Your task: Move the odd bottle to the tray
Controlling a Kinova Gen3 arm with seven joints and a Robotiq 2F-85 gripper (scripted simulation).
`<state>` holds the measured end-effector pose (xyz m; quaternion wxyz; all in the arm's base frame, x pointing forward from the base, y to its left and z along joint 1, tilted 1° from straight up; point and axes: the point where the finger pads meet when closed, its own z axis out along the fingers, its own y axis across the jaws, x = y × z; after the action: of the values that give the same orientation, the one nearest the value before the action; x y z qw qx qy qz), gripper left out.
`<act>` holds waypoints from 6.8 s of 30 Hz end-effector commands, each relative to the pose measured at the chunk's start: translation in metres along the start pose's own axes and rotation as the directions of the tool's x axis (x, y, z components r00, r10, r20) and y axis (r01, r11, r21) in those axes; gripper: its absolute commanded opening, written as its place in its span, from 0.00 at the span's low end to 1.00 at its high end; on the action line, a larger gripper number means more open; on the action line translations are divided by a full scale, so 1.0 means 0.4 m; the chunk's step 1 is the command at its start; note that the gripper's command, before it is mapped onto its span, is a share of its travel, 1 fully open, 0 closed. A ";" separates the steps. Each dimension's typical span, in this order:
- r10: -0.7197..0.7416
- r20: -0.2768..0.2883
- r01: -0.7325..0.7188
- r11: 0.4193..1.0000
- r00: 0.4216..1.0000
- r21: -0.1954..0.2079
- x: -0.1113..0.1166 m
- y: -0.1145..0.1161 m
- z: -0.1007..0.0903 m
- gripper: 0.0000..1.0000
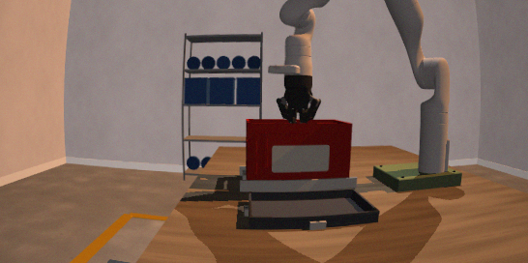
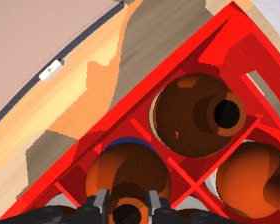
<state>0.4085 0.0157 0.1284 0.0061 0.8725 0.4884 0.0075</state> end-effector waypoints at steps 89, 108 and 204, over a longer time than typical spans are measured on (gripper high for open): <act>0.000 0.000 0.000 1.000 1.000 -0.001 0.000 0.000 -0.040 0.64; 0.000 0.000 0.000 1.000 1.000 -0.001 0.000 0.000 -0.173 0.64; 0.000 0.000 0.000 1.000 1.000 -0.001 0.004 0.301 -0.217 0.64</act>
<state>0.5100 -0.0454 0.2166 0.0060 0.8725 0.4885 0.0070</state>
